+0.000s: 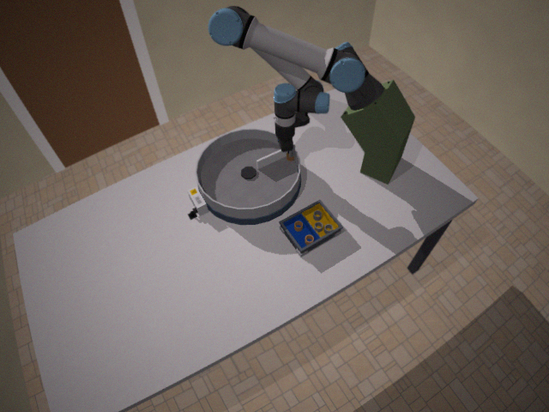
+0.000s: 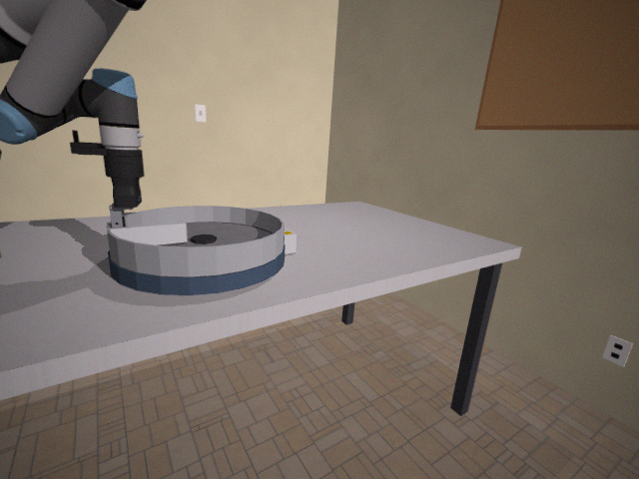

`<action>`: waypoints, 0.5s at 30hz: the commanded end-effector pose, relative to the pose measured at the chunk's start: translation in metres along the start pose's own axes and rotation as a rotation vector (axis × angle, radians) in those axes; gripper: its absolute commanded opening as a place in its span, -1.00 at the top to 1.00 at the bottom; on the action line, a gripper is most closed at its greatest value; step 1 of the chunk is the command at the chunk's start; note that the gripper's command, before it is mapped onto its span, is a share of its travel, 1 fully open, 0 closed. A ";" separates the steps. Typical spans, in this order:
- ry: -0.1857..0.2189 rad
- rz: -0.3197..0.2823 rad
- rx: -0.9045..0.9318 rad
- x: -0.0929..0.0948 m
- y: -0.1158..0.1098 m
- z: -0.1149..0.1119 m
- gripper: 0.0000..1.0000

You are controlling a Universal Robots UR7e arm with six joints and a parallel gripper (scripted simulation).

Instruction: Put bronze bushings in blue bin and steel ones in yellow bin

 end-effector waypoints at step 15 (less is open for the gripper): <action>-0.001 -0.003 0.000 0.010 0.000 0.000 0.21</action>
Point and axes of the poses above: the point where the finger pads meet when closed, its own x axis out along the fingers, its own z axis across the jaws, y = z × x, the point moved 9 cm from there along -x, back along the fingers, and after that the axes turned 14 degrees about x, right-handed, at the moved point
